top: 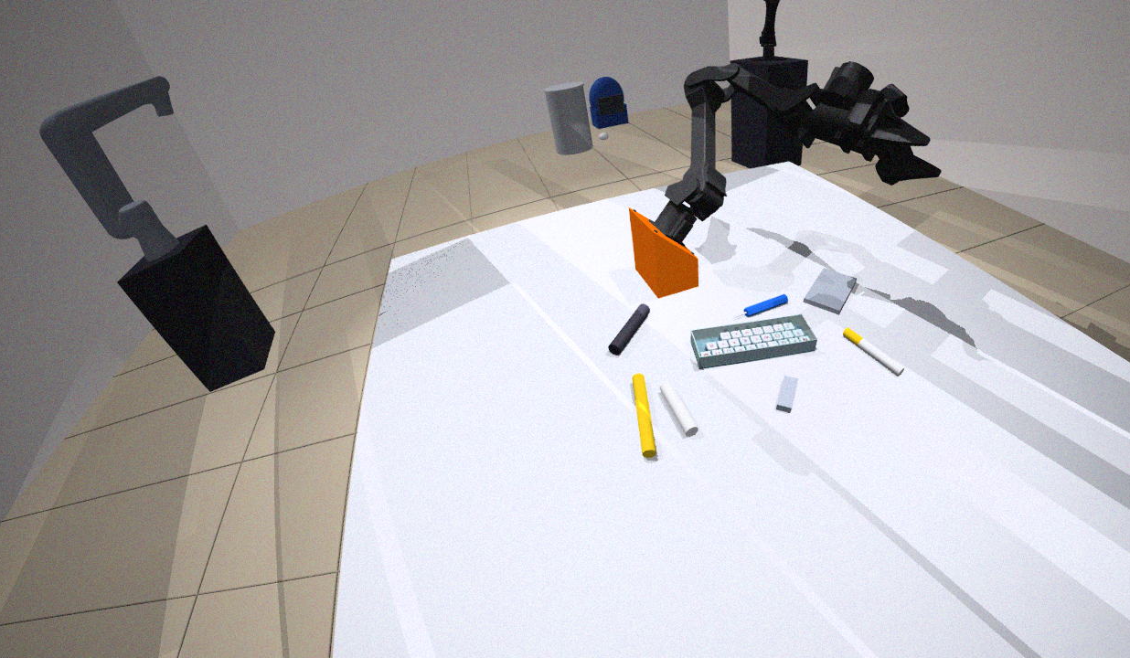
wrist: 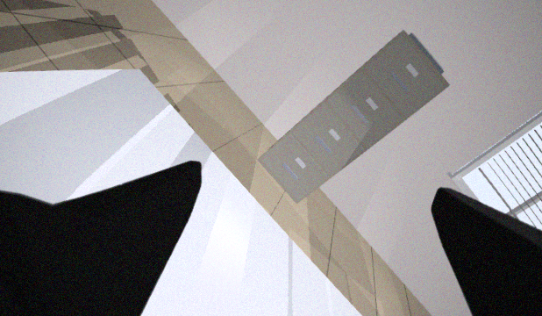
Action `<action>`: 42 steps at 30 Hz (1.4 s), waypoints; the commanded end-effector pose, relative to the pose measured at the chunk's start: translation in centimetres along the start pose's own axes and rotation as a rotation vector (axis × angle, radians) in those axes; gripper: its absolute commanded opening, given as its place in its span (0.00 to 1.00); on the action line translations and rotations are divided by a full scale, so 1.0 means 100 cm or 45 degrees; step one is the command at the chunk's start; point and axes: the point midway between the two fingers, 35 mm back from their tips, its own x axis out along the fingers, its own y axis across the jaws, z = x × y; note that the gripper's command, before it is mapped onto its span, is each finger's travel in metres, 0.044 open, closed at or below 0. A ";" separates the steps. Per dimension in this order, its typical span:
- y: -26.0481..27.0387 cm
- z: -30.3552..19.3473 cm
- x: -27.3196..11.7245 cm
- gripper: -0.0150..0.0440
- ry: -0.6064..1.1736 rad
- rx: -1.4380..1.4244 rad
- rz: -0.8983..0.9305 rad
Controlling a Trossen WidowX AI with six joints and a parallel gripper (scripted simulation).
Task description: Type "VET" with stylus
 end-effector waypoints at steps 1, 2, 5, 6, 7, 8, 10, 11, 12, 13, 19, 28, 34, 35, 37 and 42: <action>0.000 -0.001 0.001 0.96 0.007 0.000 0.001; 0.000 -0.005 0.002 0.91 0.030 -0.001 0.006; 0.002 -0.034 0.013 0.78 0.186 0.001 0.037; 0.002 -0.049 0.017 0.73 0.268 0.005 0.054; 0.003 -0.065 0.021 0.69 0.354 0.012 0.071; 0.003 -0.078 0.023 0.64 0.427 0.019 0.086; 0.004 -0.104 0.026 0.56 0.571 0.049 0.118; 0.006 -0.119 0.027 0.51 0.653 0.080 0.140; 0.007 -0.133 0.027 0.47 0.737 0.115 0.161; 0.008 -0.147 0.026 0.42 0.821 0.153 0.181; 0.018 -0.227 0.003 0.25 1.358 0.483 0.270; 0.037 -0.286 -0.047 0.25 2.019 1.138 0.276; 0.037 -0.286 -0.047 0.25 2.019 1.138 0.276; 0.037 -0.286 -0.047 0.25 2.019 1.138 0.276; 0.037 -0.286 -0.047 0.25 2.019 1.138 0.276; 0.019 -0.302 -0.055 0.25 2.020 1.134 0.271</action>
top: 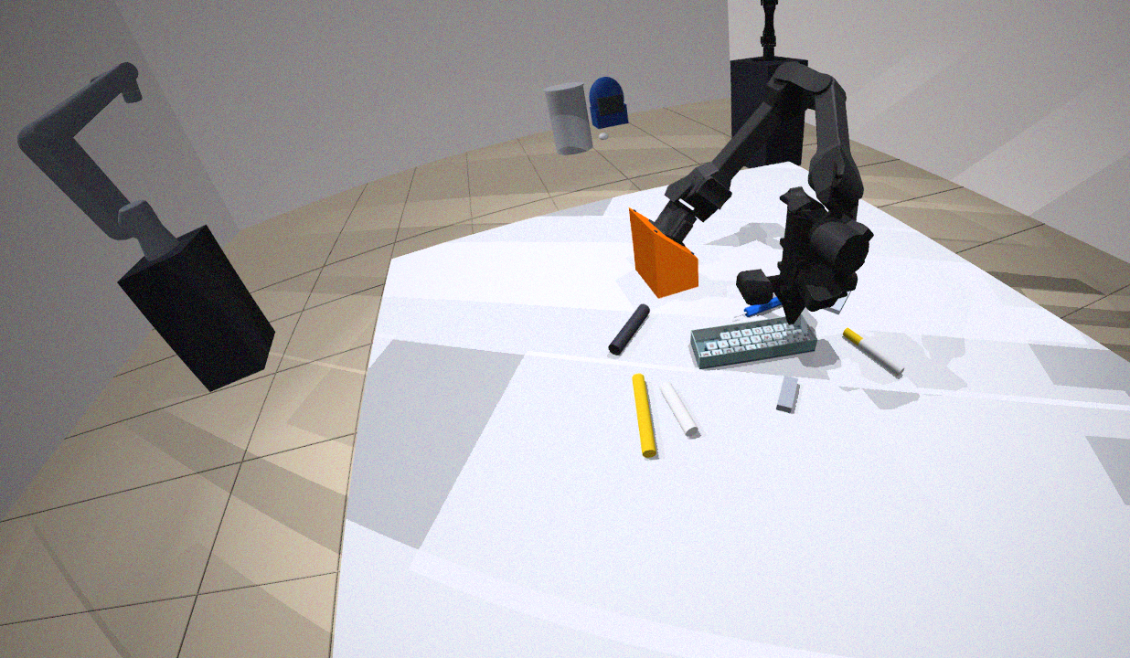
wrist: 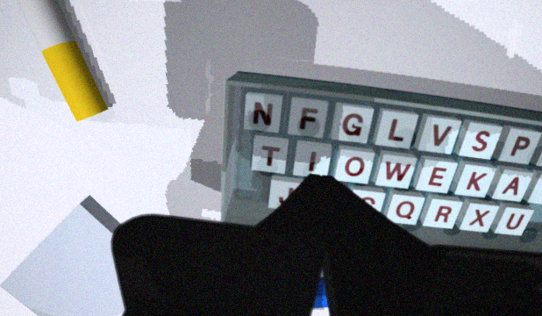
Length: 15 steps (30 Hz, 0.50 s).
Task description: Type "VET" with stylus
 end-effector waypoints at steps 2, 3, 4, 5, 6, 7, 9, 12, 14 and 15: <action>-0.052 -0.001 0.001 0.25 0.006 0.020 -0.002; -0.060 -0.002 0.001 0.25 0.006 0.020 -0.001; -0.063 -0.002 0.001 0.25 0.006 0.020 0.000; -0.063 -0.002 0.001 0.25 0.006 0.020 0.000; -0.063 -0.002 0.001 0.25 0.006 0.020 0.000; -0.063 -0.002 0.001 0.25 0.006 0.020 0.000; -0.063 -0.002 0.001 0.25 0.006 0.020 0.000; -0.063 -0.002 0.001 0.25 0.006 0.020 0.000; -0.065 -0.002 0.001 0.25 0.005 0.020 -0.001; -0.074 -0.001 0.000 0.25 0.004 0.021 -0.001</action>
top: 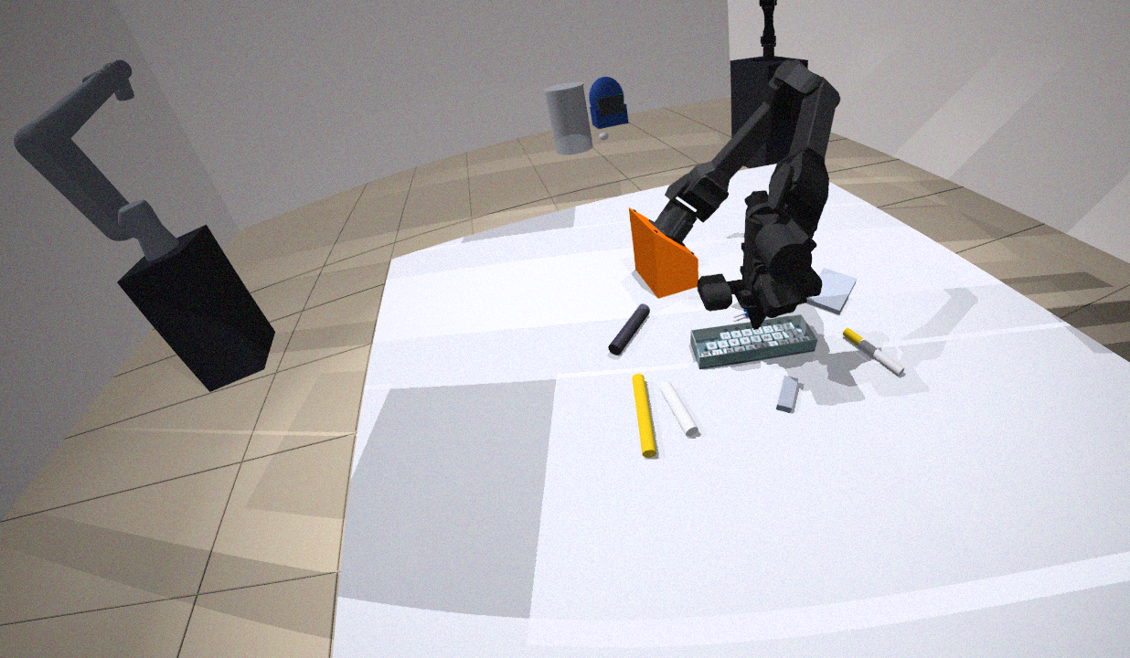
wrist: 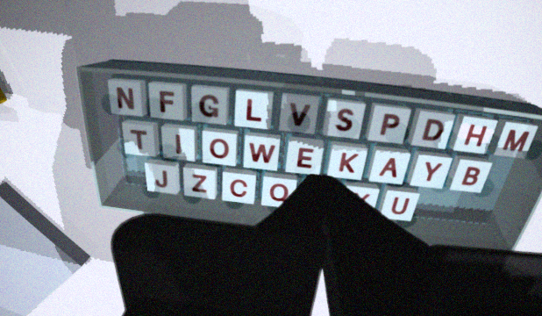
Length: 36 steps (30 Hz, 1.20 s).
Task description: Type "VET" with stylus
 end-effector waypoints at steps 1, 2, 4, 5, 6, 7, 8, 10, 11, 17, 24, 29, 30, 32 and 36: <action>-0.025 0.002 -0.001 0.25 -0.005 0.005 -0.005; -0.042 0.002 -0.001 0.25 -0.004 0.005 -0.007; -0.064 0.000 0.000 0.25 -0.001 0.004 -0.007; -0.067 0.000 0.000 0.25 -0.001 0.003 -0.007; -0.067 0.000 0.000 0.25 -0.001 0.003 -0.007; -0.067 0.000 0.000 0.25 -0.001 0.003 -0.007; -0.067 0.000 0.000 0.25 -0.001 0.003 -0.007; -0.067 0.000 0.000 0.25 -0.001 0.003 -0.007; -0.067 0.000 0.000 0.25 -0.001 0.003 -0.007; -0.056 -0.011 0.000 0.25 0.000 0.004 -0.007; -0.039 -0.032 0.000 0.25 0.001 0.005 -0.005; -0.039 -0.032 0.000 0.25 0.001 0.005 -0.005; -0.039 -0.032 0.000 0.25 0.001 0.005 -0.005; -0.029 -0.030 0.000 0.25 0.000 0.005 -0.008; 0.029 -0.030 0.000 0.25 0.000 0.005 -0.005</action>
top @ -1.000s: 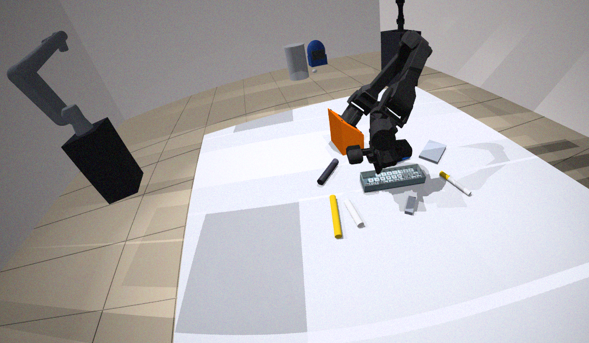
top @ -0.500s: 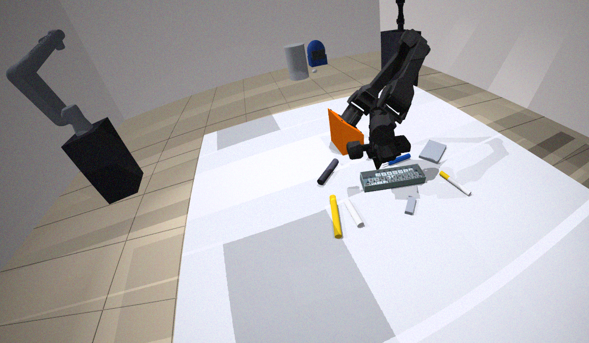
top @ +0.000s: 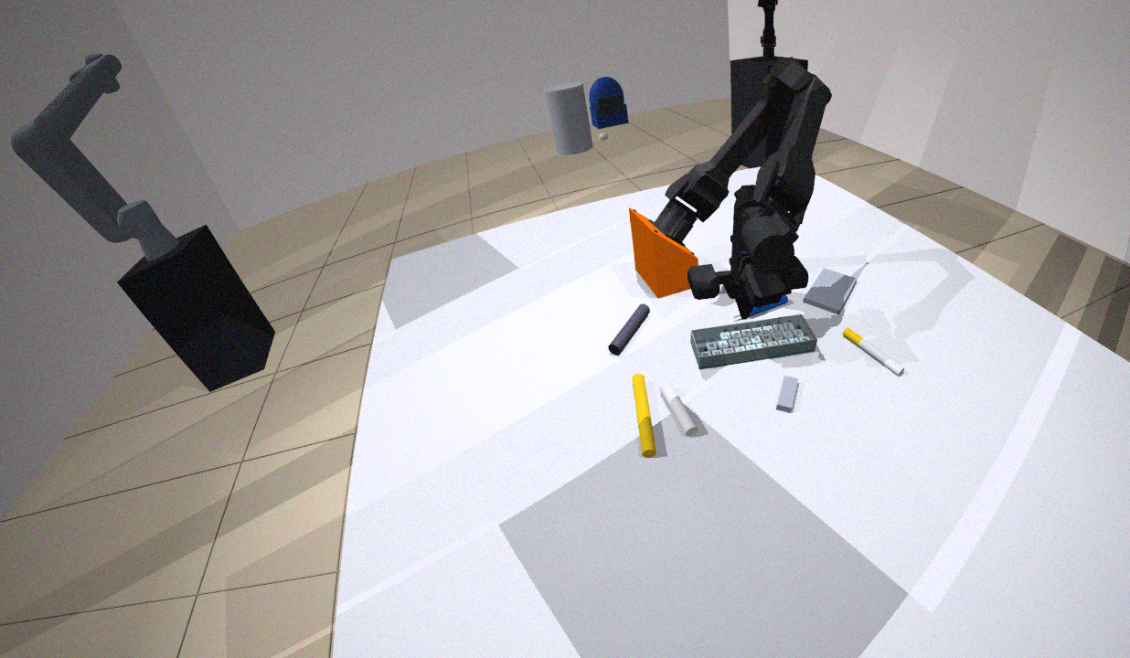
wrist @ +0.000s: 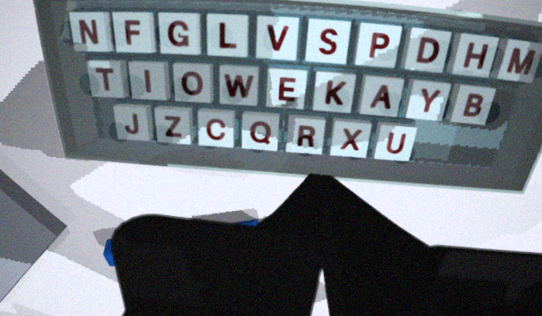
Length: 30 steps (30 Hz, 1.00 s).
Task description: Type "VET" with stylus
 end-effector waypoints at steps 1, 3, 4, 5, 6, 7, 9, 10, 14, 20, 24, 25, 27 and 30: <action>0.046 -0.002 -0.002 0.25 -0.007 -0.029 0.017; 0.048 -0.003 -0.002 0.25 -0.006 -0.029 0.018; 0.048 -0.003 -0.002 0.25 -0.006 -0.029 0.018; 0.048 -0.003 -0.002 0.25 -0.006 -0.029 0.018; 0.048 -0.003 -0.002 0.25 -0.006 -0.029 0.018; 0.048 -0.003 -0.002 0.25 -0.006 -0.029 0.018; 0.048 -0.003 -0.002 0.25 -0.006 -0.029 0.018; 0.048 -0.003 -0.002 0.25 -0.006 -0.029 0.018; 0.048 -0.002 -0.011 0.25 -0.007 -0.029 0.016; 0.047 -0.003 -0.062 0.25 -0.006 -0.029 0.015; 0.048 0.000 -0.059 0.25 -0.020 -0.028 0.020; 0.048 0.001 -0.058 0.25 -0.024 -0.028 0.022; 0.048 0.000 -0.058 0.25 -0.023 -0.029 0.022; 0.048 0.000 -0.058 0.34 -0.019 -0.031 0.022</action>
